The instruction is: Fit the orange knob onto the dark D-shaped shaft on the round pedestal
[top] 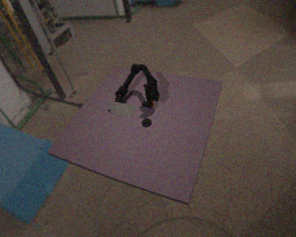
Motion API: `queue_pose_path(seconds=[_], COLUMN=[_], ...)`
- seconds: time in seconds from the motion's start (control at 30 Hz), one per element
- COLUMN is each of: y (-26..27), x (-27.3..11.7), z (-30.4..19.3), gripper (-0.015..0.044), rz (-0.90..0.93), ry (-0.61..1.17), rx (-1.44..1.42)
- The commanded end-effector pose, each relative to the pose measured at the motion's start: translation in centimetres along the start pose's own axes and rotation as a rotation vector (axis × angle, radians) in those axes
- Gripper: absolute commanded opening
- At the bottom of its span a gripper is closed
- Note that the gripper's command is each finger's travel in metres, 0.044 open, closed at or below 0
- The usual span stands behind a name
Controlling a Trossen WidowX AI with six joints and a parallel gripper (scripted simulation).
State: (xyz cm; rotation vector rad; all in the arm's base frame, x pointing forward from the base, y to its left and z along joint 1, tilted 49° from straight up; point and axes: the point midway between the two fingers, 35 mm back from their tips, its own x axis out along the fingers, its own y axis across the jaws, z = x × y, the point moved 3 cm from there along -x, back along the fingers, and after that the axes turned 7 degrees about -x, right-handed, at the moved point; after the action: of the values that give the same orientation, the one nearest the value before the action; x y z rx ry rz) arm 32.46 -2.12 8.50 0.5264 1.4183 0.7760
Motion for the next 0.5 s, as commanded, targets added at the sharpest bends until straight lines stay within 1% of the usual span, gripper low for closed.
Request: queue_pose_path(seconds=[0.0,0.47], y=[-1.3,-5.6], x=[0.0,1.2], z=[-0.1,-1.0], gripper=[0.0,0.0], rz=[-0.007,-0.007], ry=[-0.005,-0.005], rx=[-0.002,0.0])
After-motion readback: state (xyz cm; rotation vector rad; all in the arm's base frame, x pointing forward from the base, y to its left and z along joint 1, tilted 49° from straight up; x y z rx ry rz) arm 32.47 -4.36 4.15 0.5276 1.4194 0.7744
